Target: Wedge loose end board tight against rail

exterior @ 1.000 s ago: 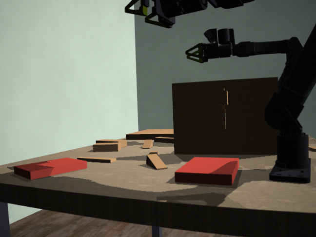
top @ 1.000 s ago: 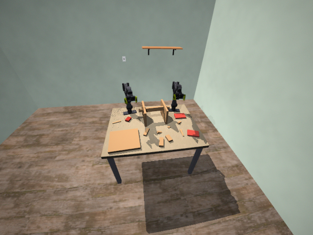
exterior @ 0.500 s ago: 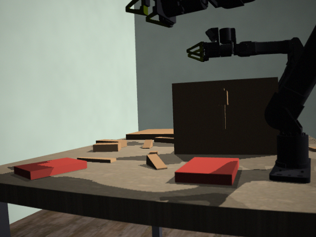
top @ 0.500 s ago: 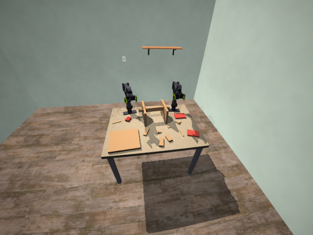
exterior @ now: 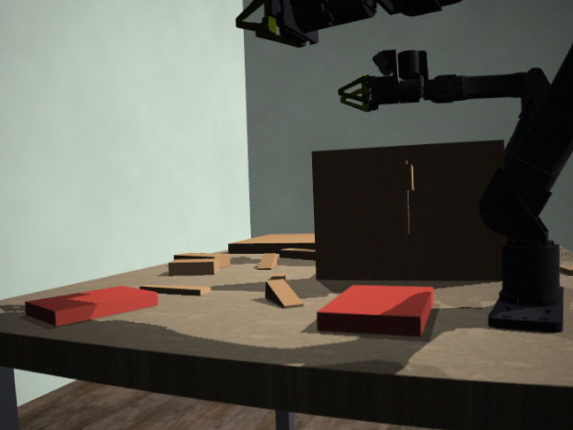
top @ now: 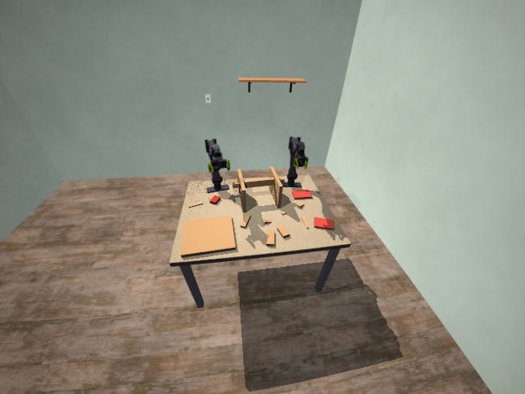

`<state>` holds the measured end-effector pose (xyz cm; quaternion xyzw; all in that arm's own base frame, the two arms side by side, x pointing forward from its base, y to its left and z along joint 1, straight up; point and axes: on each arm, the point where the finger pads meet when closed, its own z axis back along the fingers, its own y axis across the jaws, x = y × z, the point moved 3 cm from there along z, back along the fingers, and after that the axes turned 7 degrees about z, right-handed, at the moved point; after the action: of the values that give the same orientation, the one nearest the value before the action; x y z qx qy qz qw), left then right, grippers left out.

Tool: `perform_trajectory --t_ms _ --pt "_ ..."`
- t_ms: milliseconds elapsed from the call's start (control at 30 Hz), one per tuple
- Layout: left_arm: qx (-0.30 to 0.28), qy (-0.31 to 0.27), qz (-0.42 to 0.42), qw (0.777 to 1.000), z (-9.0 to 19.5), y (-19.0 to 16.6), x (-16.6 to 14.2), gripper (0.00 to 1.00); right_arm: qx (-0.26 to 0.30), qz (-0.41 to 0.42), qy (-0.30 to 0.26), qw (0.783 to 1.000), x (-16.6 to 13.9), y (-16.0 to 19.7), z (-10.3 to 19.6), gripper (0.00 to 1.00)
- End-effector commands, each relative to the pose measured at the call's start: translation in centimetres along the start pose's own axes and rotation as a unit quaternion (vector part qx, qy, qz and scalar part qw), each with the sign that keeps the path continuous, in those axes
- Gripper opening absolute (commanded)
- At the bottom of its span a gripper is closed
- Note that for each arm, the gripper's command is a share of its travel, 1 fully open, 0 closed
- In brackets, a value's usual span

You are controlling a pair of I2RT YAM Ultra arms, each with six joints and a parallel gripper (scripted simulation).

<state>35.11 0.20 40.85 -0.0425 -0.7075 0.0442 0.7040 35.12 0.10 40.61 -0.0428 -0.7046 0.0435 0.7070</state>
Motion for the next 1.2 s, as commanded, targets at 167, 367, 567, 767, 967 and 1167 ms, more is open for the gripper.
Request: perform_trajectory --t_ms 167,367,567,767,967,1167 --pt "-0.001 -0.015 0.001 1.0 0.2 -0.2 1.2 0.52 -0.003 0.003 -0.039 0.999 3.1 -0.2 0.8 0.53" --pt "0.003 -0.011 0.0 1.0 0.2 0.1 1.0 0.52 -0.003 0.002 -0.043 0.999 3.3 -0.1 0.9 0.53" --pt "0.006 -0.009 0.0 1.0 0.1 0.3 0.9 0.52 -0.002 0.002 -0.045 0.999 3.5 -0.1 0.9 0.53" --pt "-0.009 0.014 0.017 1.0 -0.3 -1.0 0.2 0.52 0.007 -0.018 0.008 1.0 0.7 0.7 -0.3 0.53" --pt "-0.016 0.095 0.084 0.992 0.0 -3.2 -2.8 0.52 0.014 -0.084 0.087 0.993 -2.1 3.4 0.0 0.53" --pt "-0.024 0.138 0.115 0.983 0.5 -4.9 -4.0 0.52 0.025 -0.112 0.127 0.985 -3.0 5.6 0.4 0.53"
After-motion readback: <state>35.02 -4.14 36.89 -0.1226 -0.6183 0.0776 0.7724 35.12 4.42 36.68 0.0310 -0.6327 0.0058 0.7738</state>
